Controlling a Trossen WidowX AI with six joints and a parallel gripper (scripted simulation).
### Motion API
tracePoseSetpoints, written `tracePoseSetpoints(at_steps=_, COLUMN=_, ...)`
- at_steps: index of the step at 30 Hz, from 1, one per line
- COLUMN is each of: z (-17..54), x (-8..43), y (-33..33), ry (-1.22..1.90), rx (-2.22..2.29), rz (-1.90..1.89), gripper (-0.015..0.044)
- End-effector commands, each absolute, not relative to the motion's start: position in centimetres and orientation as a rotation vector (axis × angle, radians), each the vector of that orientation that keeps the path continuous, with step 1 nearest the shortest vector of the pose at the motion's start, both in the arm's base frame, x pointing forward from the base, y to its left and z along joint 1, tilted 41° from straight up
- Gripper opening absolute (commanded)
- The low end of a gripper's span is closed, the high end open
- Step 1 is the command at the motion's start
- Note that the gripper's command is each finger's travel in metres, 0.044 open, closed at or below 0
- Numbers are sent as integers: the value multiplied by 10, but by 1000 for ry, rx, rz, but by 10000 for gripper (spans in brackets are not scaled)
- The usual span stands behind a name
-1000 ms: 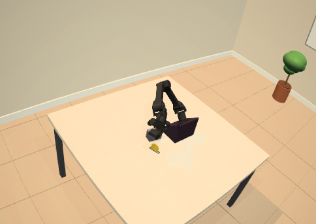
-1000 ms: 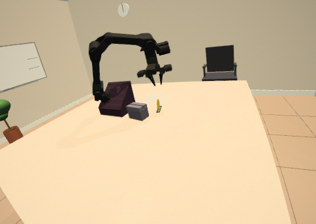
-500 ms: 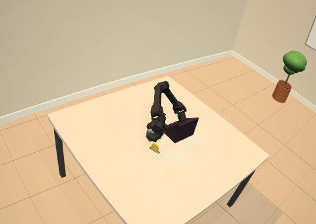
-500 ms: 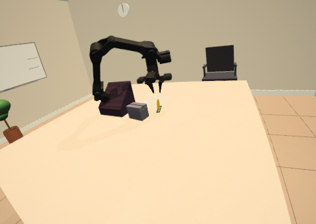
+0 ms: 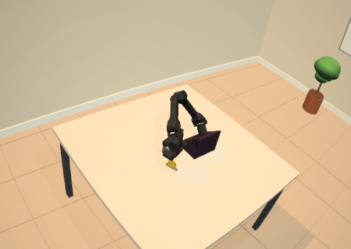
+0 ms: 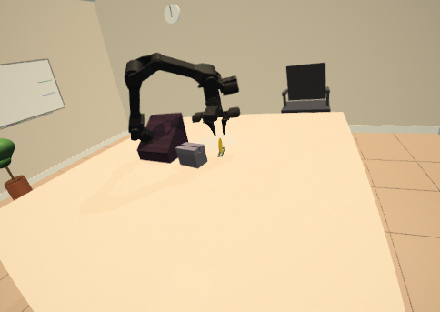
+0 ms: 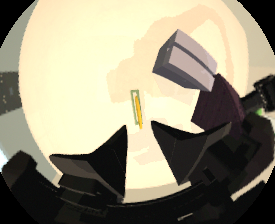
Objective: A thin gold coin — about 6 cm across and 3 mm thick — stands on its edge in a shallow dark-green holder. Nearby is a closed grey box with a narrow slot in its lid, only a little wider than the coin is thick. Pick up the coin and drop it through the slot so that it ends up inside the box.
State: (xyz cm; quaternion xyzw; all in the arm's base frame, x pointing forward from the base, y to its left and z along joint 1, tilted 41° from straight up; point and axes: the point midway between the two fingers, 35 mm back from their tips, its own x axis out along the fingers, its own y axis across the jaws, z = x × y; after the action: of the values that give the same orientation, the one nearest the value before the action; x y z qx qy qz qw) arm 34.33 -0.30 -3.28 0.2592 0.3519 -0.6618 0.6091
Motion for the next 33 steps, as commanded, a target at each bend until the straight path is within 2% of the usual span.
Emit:
tracePoseSetpoints(at_steps=1, z=-39, x=340, y=-10, ry=816, rx=584, rz=-1532, gripper=161)
tracePoseSetpoints(at_steps=33, z=-79, x=332, y=-43, ry=814, rx=582, rz=-1534, gripper=161)
